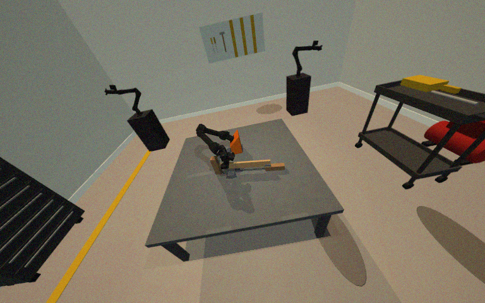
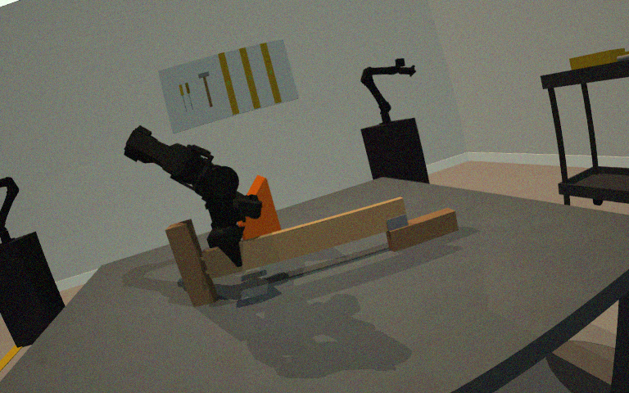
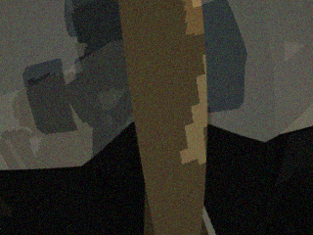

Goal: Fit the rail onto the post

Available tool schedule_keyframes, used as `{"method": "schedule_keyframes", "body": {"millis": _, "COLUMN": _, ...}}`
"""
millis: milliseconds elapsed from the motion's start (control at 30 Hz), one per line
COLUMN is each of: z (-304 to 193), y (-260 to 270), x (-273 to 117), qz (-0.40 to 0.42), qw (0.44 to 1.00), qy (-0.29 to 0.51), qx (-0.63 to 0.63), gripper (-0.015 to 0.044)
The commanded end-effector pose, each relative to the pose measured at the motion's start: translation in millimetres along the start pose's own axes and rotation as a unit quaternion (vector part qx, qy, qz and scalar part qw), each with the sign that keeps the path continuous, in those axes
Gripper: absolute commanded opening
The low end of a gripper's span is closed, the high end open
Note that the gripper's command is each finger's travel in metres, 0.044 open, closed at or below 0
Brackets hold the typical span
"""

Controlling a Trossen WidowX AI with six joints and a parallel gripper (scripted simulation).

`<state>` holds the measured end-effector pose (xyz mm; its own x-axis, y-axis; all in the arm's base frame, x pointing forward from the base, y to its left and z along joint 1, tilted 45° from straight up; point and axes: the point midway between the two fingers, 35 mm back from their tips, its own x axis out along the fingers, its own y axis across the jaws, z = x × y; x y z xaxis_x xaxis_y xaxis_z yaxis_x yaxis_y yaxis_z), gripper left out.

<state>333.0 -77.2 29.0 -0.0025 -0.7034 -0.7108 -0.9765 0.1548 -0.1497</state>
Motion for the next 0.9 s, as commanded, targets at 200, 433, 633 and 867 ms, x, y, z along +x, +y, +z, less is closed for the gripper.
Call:
{"method": "schedule_keyframes", "body": {"millis": 200, "z": -3.6, "y": 0.1, "x": -0.6, "qz": 0.0, "qw": 1.0, "qy": 0.001, "qx": -0.001, "gripper": 0.0}}
{"method": "schedule_keyframes", "body": {"millis": 433, "z": -5.8, "y": 0.1, "x": -0.6, "qz": 0.0, "qw": 1.0, "qy": 0.001, "qx": -0.001, "gripper": 0.0}}
{"method": "schedule_keyframes", "body": {"millis": 633, "z": -7.8, "y": 0.2, "x": -0.5, "qz": 0.0, "qw": 1.0, "qy": 0.001, "qx": -0.001, "gripper": 0.0}}
{"method": "schedule_keyframes", "body": {"millis": 867, "z": -7.0, "y": -0.2, "x": -0.2, "qz": 0.0, "qw": 1.0, "qy": 0.0, "qx": 0.0, "gripper": 0.0105}}
